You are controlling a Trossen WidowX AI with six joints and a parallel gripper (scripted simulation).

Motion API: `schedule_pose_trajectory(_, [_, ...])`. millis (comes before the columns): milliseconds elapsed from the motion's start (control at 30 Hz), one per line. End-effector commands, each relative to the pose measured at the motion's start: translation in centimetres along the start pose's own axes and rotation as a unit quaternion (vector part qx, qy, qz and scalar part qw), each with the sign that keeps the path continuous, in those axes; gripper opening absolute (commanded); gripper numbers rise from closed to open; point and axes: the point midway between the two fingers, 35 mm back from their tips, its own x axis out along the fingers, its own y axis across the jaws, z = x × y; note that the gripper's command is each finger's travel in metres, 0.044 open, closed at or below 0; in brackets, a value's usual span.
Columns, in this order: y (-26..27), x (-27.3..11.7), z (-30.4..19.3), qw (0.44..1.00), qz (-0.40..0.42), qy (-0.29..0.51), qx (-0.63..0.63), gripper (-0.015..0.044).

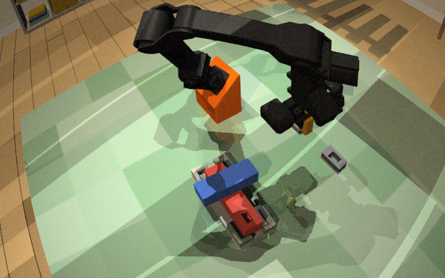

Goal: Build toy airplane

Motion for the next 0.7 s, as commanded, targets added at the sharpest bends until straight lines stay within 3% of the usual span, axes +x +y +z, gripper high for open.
schedule_pose_trajectory(0, [-0.8, -0.1, 0.8, 1.000, 0.001, -0.006, 0.001, 0.0000])
schedule_pose_trajectory(667, [-5.7, 0.5, 3.8, 1.000, -0.006, -0.012, 0.007, 0.0000])
